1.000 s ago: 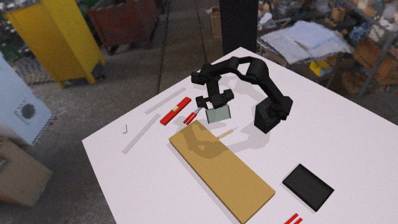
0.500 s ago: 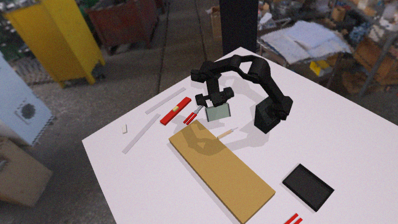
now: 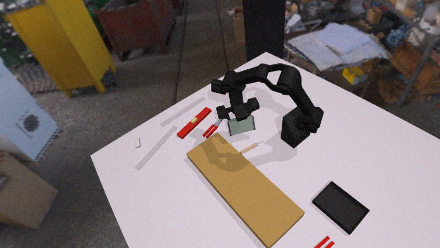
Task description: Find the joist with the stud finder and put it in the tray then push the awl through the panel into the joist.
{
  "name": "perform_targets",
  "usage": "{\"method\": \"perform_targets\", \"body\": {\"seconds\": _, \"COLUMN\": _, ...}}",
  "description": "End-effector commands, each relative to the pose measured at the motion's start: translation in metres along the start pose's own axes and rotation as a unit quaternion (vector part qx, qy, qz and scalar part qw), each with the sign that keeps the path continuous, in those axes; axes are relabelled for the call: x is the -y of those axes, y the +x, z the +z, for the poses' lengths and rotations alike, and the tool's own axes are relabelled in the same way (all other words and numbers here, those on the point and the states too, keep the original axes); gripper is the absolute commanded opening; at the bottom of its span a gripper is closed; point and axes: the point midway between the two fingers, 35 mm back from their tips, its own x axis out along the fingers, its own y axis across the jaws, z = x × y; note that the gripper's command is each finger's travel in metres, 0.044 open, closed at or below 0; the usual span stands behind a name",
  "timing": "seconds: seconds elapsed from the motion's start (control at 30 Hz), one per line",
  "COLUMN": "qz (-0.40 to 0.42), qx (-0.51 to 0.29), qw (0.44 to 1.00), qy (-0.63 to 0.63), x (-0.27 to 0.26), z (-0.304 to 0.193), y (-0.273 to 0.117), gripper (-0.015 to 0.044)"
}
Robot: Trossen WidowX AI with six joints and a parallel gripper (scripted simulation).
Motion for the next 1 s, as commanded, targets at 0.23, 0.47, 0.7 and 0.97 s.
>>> {"method": "perform_targets", "body": {"seconds": 0.23, "qz": -0.003, "qx": -0.036, "qw": 0.999, "qy": 0.001, "x": 0.0014, "z": 0.0022, "y": -0.0024, "gripper": 0.0000}}
{"method": "perform_targets", "body": {"seconds": 0.47, "qz": -0.001, "qx": -0.062, "qw": 0.998, "qy": 0.001, "x": 0.0013, "z": 0.0038, "y": -0.0015, "gripper": 0.0000}}
{"method": "perform_targets", "body": {"seconds": 0.7, "qz": -0.001, "qx": -0.089, "qw": 0.996, "qy": 0.002, "x": 0.0014, "z": 0.0054, "y": -0.0009, "gripper": 0.0000}}
{"method": "perform_targets", "body": {"seconds": 0.97, "qz": -0.002, "qx": -0.116, "qw": 0.993, "qy": 0.002, "x": 0.0015, "z": 0.0070, "y": -0.0005, "gripper": 0.0000}}
